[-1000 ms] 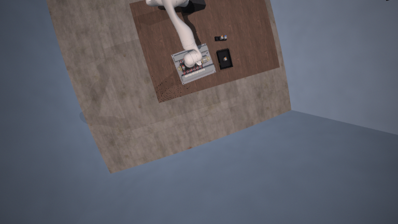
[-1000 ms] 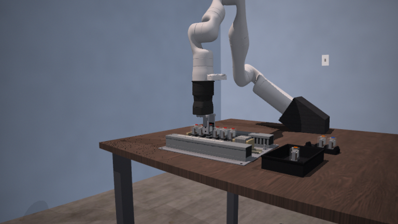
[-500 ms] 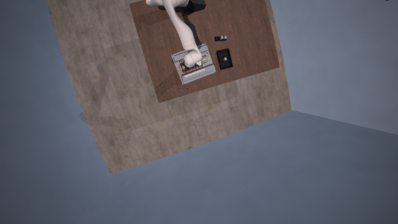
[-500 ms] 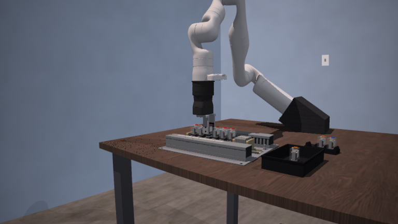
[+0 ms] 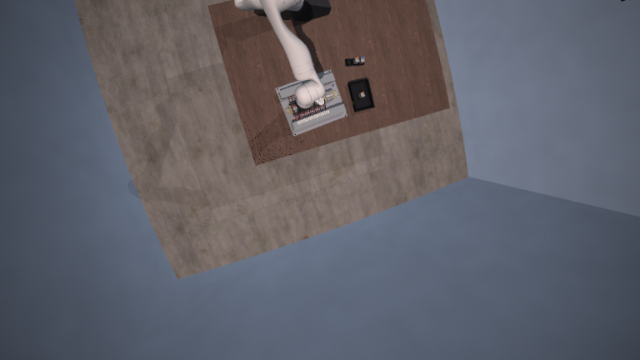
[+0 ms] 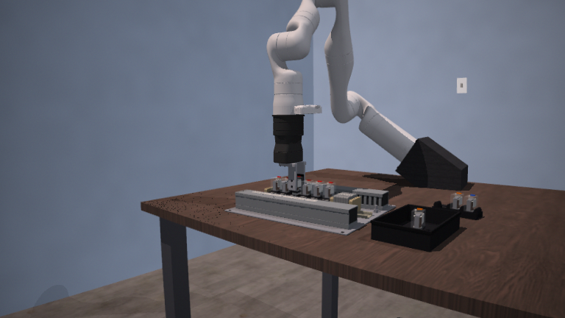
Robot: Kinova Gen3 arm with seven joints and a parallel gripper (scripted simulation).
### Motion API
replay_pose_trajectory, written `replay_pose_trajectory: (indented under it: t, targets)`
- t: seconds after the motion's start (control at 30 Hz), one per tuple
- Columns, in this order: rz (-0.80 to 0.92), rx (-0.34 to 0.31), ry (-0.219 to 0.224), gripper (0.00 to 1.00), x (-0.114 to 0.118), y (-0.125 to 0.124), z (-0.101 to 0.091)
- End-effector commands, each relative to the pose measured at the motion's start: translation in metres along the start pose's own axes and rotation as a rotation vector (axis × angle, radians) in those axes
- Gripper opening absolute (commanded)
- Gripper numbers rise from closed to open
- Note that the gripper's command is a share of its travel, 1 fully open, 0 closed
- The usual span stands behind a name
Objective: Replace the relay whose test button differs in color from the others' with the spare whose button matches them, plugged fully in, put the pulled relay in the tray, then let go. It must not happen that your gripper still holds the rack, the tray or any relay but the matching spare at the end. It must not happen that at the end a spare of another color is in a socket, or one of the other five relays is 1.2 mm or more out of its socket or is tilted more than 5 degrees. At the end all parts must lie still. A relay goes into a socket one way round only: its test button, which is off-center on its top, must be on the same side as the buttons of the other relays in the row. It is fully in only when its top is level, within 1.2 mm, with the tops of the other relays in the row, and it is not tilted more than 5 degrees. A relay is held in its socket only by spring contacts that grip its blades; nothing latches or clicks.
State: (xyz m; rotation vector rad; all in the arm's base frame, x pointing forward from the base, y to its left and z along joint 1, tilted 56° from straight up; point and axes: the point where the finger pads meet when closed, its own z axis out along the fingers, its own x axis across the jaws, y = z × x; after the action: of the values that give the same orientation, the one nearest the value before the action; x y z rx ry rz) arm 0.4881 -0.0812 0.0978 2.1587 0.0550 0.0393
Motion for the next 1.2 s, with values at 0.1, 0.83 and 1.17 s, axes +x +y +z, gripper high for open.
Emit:
replay_pose_trajectory:
  t: [0.1,0.83,1.17]
  targets:
    - [0.008,0.006,0.003,0.00,0.0007,-0.0003,0.0008]
    - [0.001,0.001,0.002,0.00,0.0007,0.0000,-0.0001]
    - [0.007,0.005,0.003,0.00,0.0007,-0.0004,0.0018]
